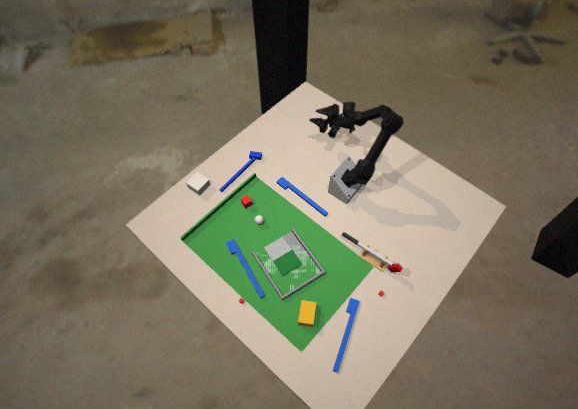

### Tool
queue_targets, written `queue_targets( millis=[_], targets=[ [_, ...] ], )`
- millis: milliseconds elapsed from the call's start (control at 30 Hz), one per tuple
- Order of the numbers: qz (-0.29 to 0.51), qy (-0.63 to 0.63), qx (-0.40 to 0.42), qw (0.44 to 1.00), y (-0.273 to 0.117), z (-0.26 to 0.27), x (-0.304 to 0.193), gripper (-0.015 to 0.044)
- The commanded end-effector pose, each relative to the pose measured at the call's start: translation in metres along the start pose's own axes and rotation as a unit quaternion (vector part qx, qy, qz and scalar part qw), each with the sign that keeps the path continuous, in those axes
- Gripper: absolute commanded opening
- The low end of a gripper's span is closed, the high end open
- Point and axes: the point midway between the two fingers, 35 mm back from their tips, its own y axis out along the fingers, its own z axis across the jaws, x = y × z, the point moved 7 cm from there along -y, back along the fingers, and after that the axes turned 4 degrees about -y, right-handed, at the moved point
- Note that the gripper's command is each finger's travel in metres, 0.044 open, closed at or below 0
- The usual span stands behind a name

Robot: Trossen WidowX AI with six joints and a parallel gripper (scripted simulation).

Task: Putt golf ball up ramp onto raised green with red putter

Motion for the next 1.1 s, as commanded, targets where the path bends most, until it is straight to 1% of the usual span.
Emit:
queue_targets(
  millis=[0, 33, 267, 433, 600, 733, 833, 967, 1067],
  targets=[
    [-0.004, 0.002, 0.001, 1.0, 0.002, -0.001, 0.001, 0.0426],
    [-0.015, 0.006, 0.006, 1.0, 0.008, -0.005, 0.002, 0.044],
    [-0.159, 0.058, 0.081, 0.982, 0.085, -0.052, 0.045, 0.044],
    [-0.259, 0.075, 0.142, 0.952, 0.133, -0.085, 0.098, 0.044],
    [-0.347, 0.083, 0.213, 0.91, 0.166, -0.112, 0.164, 0.044],
    [-0.407, 0.082, 0.274, 0.868, 0.18, -0.13, 0.224, 0.044],
    [-0.446, 0.076, 0.321, 0.832, 0.181, -0.14, 0.27, 0.044],
    [-0.489, 0.062, 0.386, 0.78, 0.172, -0.15, 0.332, 0.044],
    [-0.514, 0.044, 0.434, 0.738, 0.156, -0.153, 0.376, 0.044]
  ],
)
